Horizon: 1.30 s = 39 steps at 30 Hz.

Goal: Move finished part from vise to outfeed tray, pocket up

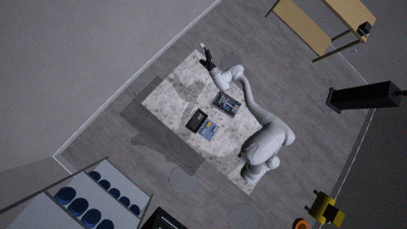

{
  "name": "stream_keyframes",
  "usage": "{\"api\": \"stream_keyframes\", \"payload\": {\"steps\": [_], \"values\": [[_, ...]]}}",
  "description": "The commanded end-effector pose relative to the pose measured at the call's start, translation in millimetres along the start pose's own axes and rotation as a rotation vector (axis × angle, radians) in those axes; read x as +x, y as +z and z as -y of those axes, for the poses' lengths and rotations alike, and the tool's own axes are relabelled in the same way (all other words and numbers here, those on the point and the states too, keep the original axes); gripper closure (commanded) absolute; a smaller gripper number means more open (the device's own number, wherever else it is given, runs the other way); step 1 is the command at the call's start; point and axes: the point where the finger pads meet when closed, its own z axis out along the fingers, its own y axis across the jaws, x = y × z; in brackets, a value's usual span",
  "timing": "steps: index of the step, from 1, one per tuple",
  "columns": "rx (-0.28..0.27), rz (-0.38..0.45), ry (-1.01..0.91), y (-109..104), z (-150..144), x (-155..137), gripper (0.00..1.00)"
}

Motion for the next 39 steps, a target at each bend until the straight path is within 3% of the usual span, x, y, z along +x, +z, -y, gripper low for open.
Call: {"api": "stream_keyframes", "payload": {"steps": [1,18,21,24,26,28,29,30,32,34,35,36,38,39], "values": [[0.000,0.000,0.000,0.0,-0.3,0.0,0.00],[0.000,0.000,0.000,-0.1,-0.2,0.0,0.00],[0.028,0.004,-0.010,-2.5,5.0,-1.4,0.00],[0.130,0.017,-0.045,-13.4,24.1,-6.2,0.00],[0.246,0.028,-0.084,-30.3,45.6,-11.6,0.00],[0.317,0.032,-0.108,-42.9,58.5,-14.9,0.00],[0.317,0.032,-0.108,-42.9,58.5,-14.9,0.00],[0.397,0.035,-0.133,-59.0,72.4,-18.4,0.00],[0.475,0.035,-0.158,-76.5,85.3,-21.6,0.00],[0.475,0.035,-0.158,-76.5,85.3,-21.6,0.00],[0.567,0.033,-0.186,-99.6,99.6,-25.2,0.00],[0.615,0.031,-0.201,-112.6,106.6,-26.9,0.00],[0.674,0.027,-0.218,-129.4,114.7,-29.0,0.00],[0.674,0.027,-0.218,-129.4,114.7,-29.0,0.00]]}}
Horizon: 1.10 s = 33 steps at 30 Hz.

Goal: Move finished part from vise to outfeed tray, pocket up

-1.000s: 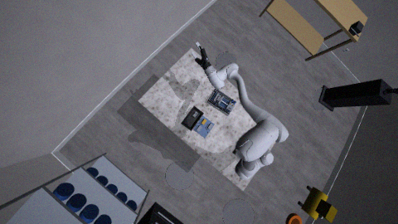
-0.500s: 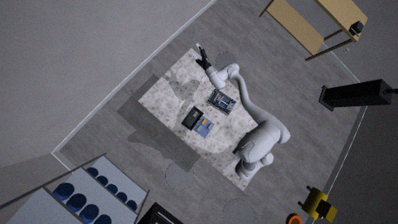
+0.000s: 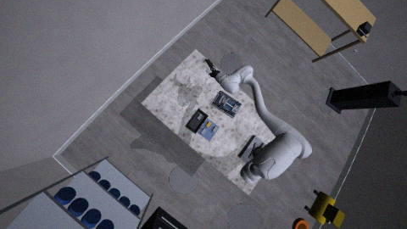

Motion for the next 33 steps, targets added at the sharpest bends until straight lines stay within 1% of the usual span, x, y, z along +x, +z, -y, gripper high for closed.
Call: {"api": "stream_keyframes", "payload": {"steps": [1,4,10,12,13,15,16,21,27,29,31,33], "values": [[0.148,-0.012,-0.046,-22.6,38.9,1.0,0.00],[0.244,-0.024,-0.078,-42.7,66.1,1.4,0.00],[0.446,-0.060,-0.142,-94.5,121.5,2.4,0.00],[0.446,-0.060,-0.142,-94.5,121.5,2.4,0.00],[0.533,-0.081,-0.169,-121.0,144.4,3.0,0.00],[0.570,-0.090,-0.181,-133.0,154.0,3.3,0.00],[0.600,-0.098,-0.190,-143.0,161.5,3.5,0.00],[0.751,-0.145,-0.233,-197.2,197.2,4.7,0.00],[0.924,-0.209,-0.280,-266.8,232.8,6.3,0.00],[0.924,-0.209,-0.280,-266.8,232.8,6.3,0.00],[0.982,-0.234,-0.294,-292.4,243.5,6.8,0.00],[1.009,-0.246,-0.301,-304.1,248.0,7.1,0.00]]}}
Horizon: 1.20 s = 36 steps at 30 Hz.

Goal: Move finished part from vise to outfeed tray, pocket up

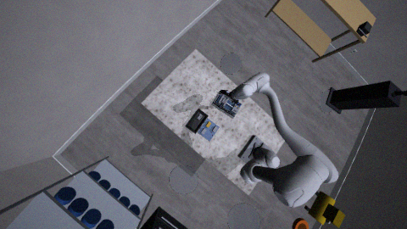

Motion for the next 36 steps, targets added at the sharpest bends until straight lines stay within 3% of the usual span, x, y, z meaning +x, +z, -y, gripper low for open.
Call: {"api": "stream_keyframes", "payload": {"steps": [1,4,5,36], "values": [[0.034,-0.015,-0.012,-3.2,15.3,6.2,0.00],[0.035,-0.015,-0.012,-3.3,15.8,6.4,0.00],[0.035,-0.015,-0.012,-3.3,15.8,6.4,1.00],[0.035,-0.015,-0.012,-3.3,15.8,6.4,1.00]]}}
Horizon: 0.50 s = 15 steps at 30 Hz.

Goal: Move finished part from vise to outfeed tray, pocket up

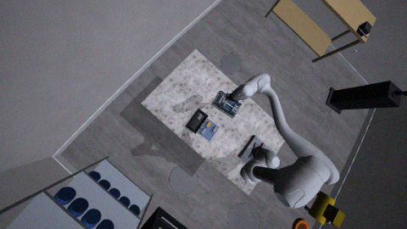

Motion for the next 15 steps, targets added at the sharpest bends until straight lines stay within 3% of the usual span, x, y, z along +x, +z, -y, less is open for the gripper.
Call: {"api": "stream_keyframes", "payload": {"steps": [1,13,14,15], "values": [[0.000,0.000,0.000,-0.1,0.0,0.0,1.00],[0.000,0.000,0.000,-0.1,0.0,0.0,1.00],[0.000,0.000,0.000,-0.1,0.0,0.0,0.60],[0.000,0.000,0.000,-0.1,0.0,0.0,0.60]]}}
